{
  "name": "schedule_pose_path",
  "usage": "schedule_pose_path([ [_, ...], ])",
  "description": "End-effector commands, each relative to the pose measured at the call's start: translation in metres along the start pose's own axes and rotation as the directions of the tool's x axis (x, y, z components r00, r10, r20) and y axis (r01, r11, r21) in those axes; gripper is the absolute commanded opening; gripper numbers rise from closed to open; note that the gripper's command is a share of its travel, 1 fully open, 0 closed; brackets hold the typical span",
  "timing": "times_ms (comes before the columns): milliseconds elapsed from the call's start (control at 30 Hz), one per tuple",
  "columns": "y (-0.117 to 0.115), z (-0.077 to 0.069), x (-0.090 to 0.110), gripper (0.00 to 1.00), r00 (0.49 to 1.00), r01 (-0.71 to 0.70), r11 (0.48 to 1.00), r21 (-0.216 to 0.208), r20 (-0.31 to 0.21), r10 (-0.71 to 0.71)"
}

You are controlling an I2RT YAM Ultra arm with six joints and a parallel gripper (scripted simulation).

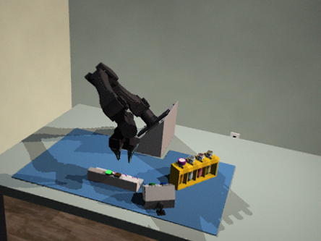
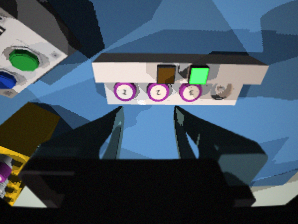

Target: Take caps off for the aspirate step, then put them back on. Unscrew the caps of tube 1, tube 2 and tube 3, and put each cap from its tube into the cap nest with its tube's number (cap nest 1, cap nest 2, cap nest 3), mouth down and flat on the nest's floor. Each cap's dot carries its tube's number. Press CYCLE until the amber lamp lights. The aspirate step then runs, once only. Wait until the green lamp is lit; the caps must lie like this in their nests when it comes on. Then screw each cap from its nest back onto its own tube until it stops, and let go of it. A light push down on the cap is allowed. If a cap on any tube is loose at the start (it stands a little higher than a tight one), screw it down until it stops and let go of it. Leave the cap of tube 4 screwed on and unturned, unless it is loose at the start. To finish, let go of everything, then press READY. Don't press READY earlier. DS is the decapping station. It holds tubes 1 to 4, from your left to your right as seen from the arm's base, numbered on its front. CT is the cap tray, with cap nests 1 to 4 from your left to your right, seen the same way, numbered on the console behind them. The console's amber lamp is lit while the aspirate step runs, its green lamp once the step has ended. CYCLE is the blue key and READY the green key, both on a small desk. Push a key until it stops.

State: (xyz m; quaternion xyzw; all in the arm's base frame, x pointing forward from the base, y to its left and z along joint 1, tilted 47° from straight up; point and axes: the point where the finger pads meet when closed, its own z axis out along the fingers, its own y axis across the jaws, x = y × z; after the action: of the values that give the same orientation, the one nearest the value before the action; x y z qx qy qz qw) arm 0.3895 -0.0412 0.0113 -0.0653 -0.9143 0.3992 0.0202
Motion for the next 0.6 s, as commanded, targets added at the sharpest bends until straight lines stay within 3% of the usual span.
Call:
schedule_pose_path([
  [0,0.016,-0.022,0.011,0.47,1.0,-0.016,1.0,-0.005,0.012,0.016],
  [167,0.042,-0.047,0.03,0.47,1.0,-0.016,1.0,-0.006,0.012,0.016],
  [567,0.042,-0.047,0.03,0.47,1.0,-0.016,1.0,-0.006,0.012,0.016],
])
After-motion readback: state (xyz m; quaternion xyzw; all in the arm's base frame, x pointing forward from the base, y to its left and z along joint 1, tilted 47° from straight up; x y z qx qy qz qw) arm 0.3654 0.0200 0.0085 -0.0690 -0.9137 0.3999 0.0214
